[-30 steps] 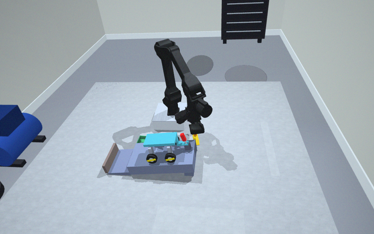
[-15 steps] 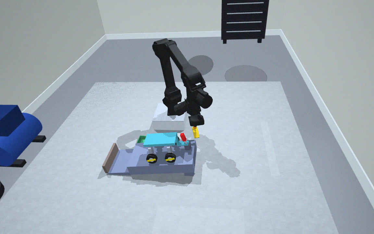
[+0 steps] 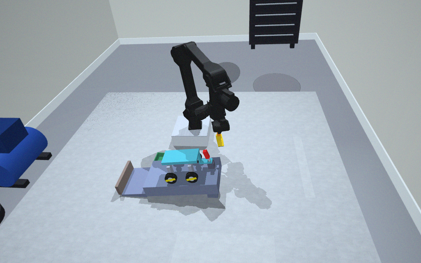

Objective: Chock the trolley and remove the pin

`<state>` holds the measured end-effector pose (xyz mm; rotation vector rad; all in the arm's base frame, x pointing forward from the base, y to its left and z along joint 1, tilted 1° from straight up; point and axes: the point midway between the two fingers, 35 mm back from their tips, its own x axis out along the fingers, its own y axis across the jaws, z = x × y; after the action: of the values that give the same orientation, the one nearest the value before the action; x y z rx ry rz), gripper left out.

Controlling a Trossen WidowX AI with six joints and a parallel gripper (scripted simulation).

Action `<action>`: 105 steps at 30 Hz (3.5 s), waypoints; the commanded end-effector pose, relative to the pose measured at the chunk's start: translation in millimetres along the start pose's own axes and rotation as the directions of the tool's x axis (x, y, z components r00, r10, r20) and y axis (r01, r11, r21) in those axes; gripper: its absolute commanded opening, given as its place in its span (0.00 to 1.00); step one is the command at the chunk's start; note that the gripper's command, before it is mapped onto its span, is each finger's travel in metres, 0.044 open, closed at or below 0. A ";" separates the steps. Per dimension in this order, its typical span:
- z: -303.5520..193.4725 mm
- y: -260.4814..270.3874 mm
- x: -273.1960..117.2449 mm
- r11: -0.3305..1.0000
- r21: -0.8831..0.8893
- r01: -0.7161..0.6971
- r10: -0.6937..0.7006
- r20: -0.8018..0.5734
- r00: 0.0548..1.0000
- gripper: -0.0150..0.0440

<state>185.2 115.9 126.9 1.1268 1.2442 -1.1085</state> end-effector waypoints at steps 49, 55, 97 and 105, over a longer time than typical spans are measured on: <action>1.6 1.7 -23.2 0.256 -0.967 0.001 0.001 0.001 1.000 0.25; 1.6 1.7 -23.2 0.234 -0.972 0.001 0.001 0.001 1.000 0.25; 129.5 4.8 -15.1 0.234 -0.972 0.014 0.002 0.015 1.000 0.25; 155.8 4.0 -14.2 0.234 -0.972 0.017 0.002 0.018 1.000 0.25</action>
<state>205.9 -27.5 143.2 0.0797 1.5406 -0.1076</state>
